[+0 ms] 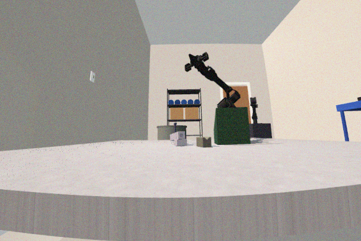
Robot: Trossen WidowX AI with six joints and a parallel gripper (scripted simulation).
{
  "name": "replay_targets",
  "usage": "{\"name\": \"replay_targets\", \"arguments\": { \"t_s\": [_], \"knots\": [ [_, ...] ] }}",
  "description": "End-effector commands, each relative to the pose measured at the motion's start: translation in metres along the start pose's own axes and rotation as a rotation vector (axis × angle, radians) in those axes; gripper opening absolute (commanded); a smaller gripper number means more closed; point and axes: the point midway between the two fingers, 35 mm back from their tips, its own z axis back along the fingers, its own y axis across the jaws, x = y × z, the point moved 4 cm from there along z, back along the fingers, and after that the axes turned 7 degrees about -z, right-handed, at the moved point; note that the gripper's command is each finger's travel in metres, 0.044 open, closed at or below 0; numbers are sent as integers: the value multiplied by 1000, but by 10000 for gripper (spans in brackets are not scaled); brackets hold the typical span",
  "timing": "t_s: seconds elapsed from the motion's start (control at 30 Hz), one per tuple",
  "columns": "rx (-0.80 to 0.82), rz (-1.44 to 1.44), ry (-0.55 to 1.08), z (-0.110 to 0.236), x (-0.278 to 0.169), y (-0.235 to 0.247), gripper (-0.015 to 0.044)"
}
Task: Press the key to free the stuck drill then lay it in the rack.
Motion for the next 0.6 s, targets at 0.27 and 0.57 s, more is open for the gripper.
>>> {"name": "replay_targets", "arguments": {
  "t_s": [0.27,0.57],
  "knots": [
    [-329,-242,540,-83,-119,-80,0],
    [-692,-320,1039,-91,-231,-139,0]
  ]
}}
